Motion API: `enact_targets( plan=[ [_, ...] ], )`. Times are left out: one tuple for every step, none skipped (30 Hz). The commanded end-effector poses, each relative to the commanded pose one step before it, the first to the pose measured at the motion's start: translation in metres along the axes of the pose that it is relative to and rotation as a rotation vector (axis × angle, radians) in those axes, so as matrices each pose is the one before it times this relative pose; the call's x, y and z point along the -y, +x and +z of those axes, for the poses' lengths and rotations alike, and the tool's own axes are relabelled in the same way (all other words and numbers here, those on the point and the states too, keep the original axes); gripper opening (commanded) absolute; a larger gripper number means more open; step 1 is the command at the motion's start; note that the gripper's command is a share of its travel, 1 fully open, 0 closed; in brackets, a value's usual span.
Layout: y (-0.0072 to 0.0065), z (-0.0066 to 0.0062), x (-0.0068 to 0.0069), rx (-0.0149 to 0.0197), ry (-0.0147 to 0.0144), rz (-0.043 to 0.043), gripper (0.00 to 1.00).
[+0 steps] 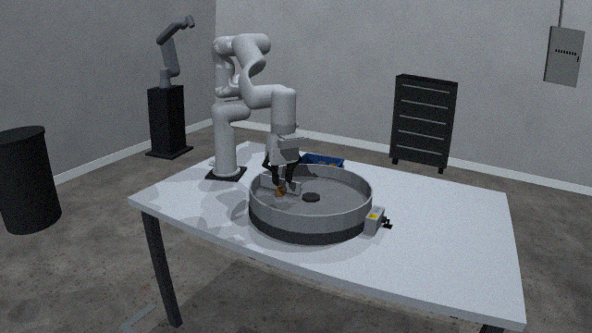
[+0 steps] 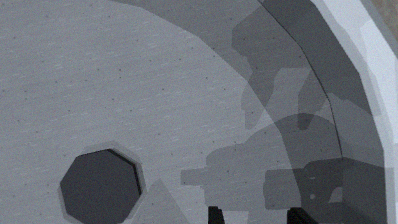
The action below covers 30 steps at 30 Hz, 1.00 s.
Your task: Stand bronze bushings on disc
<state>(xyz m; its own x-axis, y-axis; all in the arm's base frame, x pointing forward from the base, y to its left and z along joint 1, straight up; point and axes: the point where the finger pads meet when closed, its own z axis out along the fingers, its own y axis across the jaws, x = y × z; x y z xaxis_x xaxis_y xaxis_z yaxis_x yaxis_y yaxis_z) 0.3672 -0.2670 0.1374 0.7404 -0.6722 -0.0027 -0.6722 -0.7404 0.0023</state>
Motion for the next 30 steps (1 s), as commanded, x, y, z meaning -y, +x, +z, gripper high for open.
enact_targets(
  plan=[
    [0.00147,-0.00216,0.00016,-0.00499,0.00054,-0.00001,0.42],
    [0.00000,0.00000,0.00000,0.00000,0.00000,0.00000,0.42],
    [0.00000,0.00000,0.00000,0.00000,0.00000,0.00000,0.42],
    [0.00000,0.00000,0.00000,0.00000,0.00000,0.00000,0.42],
    [0.00000,0.00000,0.00000,0.00000,0.00000,0.00000,0.42],
    [0.00000,0.00000,0.00000,0.00000,0.00000,0.00000,0.42],
    [0.00000,0.00000,0.00000,0.00000,0.00000,0.00000,0.42],
    [0.00000,0.00000,0.00000,0.00000,0.00000,0.00000,0.42],
    [-0.00003,0.00000,0.00004,0.00000,0.00000,-0.00013,0.41],
    [-0.00017,0.00000,0.00025,0.00000,0.00000,-0.00087,0.41],
    [-0.00045,0.00000,0.00064,0.00001,0.00000,-0.00226,0.41],
    [-0.00084,0.00000,0.00120,0.00001,0.00000,-0.00423,0.41],
    [-0.00132,0.00000,0.00189,0.00002,0.00000,-0.00668,0.41],
    [-0.00189,0.00000,0.00270,0.00003,-0.00001,-0.00953,0.41],
    [-0.00251,0.00002,0.00358,0.00004,-0.00001,-0.01271,0.41],
    [-0.00318,0.00004,0.00454,0.00005,-0.00001,-0.01615,0.41],
    [-0.00387,0.00007,0.00553,0.00006,-0.00001,-0.01977,0.41],
    [-0.00458,0.00013,0.00655,0.00007,-0.00002,-0.02352,0.41],
    [-0.00527,0.00020,0.00756,0.00008,-0.00002,-0.02733,0.41],
    [0.00000,0.00000,0.00000,0.00000,0.00000,0.00000,0.41],
    [0.00000,0.00000,0.00000,0.00000,0.00000,0.00000,0.41],
    [-0.00504,0.00006,0.00864,0.00003,-0.00001,-0.02882,0.41],
    [-0.00475,-0.00011,0.00969,-0.00002,0.00001,-0.03014,0.41],
    [-0.00519,-0.00006,0.01062,-0.00002,0.00001,-0.03331,0.41],
    [-0.00559,0.00001,0.01150,-0.00003,0.00001,-0.03635,0.41],
    [-0.00519,-0.00001,0.01235,-0.00003,0.00001,-0.03796,0.41],
    [-0.00431,-0.00011,0.01315,-0.00003,0.00001,-0.03864,0.41],
    [-0.00449,-0.00007,0.01381,-0.00003,0.00001,-0.04091,0.41],
    [-0.00463,-0.00002,0.01438,-0.00003,0.00000,-0.04295,0.41],
    [-0.00194,-0.00012,0.01498,-0.00006,-0.00001,-0.04127,0.41]
  ],
)
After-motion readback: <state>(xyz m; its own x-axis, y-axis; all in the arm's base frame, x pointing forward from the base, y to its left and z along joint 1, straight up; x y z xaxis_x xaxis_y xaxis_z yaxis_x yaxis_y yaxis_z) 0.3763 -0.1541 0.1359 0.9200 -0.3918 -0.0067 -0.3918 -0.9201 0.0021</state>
